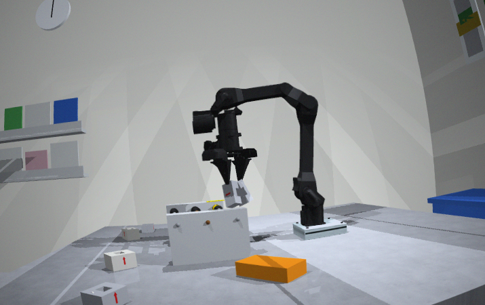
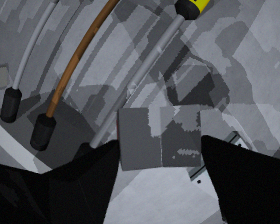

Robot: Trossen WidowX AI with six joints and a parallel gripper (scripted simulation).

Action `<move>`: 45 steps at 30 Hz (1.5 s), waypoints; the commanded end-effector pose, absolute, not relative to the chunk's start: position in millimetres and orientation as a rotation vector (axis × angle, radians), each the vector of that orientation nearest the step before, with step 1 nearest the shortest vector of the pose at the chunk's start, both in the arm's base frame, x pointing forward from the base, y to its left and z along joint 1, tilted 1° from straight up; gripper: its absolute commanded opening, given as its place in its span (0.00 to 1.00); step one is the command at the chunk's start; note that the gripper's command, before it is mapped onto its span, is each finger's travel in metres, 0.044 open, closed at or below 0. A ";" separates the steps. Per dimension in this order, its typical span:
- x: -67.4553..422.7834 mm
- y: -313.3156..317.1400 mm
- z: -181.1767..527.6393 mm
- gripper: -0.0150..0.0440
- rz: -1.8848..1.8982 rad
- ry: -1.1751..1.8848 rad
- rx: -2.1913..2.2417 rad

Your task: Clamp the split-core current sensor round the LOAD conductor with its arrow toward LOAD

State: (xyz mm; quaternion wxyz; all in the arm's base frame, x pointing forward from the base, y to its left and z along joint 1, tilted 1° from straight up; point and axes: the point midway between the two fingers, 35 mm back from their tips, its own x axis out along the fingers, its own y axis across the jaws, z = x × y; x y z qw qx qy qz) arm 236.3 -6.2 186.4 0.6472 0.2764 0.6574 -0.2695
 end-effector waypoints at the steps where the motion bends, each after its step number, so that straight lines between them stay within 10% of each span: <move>1: 246.0 -4.9 189.7 0.25 -0.718 1.444 0.746; 45: 272.4 -0.8 152.0 0.25 -1.110 1.264 1.140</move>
